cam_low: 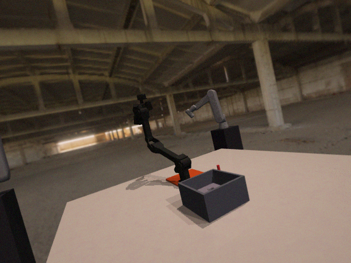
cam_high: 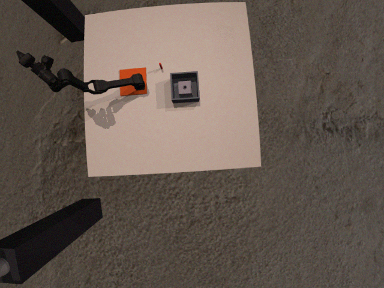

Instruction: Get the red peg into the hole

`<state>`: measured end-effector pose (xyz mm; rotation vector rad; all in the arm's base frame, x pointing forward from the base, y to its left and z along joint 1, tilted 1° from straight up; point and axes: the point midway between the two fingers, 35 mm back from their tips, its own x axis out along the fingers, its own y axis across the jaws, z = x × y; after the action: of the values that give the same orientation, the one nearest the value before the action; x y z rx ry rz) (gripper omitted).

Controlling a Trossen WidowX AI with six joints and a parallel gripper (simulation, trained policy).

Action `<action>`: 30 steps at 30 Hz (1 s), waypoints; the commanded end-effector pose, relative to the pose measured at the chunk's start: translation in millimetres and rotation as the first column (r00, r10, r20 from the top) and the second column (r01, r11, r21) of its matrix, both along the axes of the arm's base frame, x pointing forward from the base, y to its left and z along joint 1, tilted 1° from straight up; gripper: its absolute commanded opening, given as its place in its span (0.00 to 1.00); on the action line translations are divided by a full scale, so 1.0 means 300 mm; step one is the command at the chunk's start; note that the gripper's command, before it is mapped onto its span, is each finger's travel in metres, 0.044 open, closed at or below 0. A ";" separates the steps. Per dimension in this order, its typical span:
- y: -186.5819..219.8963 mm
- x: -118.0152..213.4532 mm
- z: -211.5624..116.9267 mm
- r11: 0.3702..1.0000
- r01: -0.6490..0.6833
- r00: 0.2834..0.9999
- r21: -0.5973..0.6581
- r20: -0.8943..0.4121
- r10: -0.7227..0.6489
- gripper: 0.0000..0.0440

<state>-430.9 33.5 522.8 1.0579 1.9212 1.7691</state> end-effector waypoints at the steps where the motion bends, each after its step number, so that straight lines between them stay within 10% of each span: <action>1: -0.010 0.037 0.048 0.999 -0.048 0.995 -0.024 -0.092 0.045 1.00; 15: -0.030 0.236 0.258 0.957 -0.283 0.839 -0.064 -0.500 0.214 1.00; 30: -0.032 0.529 0.447 0.858 -0.511 0.464 0.058 -0.822 0.331 1.00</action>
<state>-287.8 23.6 649.6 1.5709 3.0254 1.3270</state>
